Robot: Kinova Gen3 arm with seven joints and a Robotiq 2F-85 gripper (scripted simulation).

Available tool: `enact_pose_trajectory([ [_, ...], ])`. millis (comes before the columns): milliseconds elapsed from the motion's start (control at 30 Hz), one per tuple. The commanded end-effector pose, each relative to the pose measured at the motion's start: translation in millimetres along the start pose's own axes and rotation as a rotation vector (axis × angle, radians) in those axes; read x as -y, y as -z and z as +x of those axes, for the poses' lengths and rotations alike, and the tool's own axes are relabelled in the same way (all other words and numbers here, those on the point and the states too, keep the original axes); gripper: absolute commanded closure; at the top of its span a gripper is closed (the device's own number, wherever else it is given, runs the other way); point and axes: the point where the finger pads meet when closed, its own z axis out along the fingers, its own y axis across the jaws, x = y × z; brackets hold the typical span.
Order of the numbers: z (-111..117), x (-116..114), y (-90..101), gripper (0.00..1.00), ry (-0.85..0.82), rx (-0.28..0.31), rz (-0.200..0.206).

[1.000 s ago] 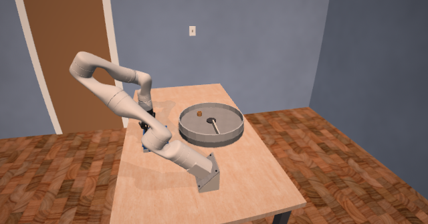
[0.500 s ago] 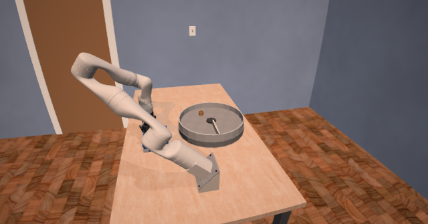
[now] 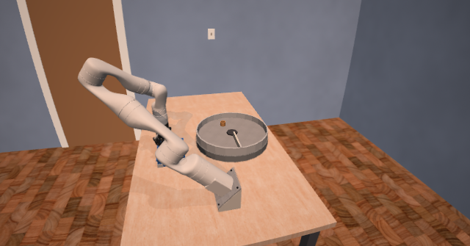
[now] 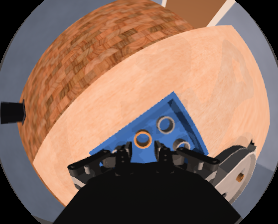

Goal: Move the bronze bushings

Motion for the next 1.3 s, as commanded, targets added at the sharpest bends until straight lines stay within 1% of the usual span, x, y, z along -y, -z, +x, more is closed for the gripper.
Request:
enact_pose_trajectory([
  [0, 0, 0, 0.6, 0.61, 0.0, -0.001, -0.001],
  [533, 0, 0, -0.6, 0.61, 0.0, -0.001, -0.001],
  [933, 0, 0, -17.9, 0.61, 0.0, -0.001, -0.001],
  [1267, 0, 0, -19.0, 0.61, 0.0, -0.001, -0.001],
])
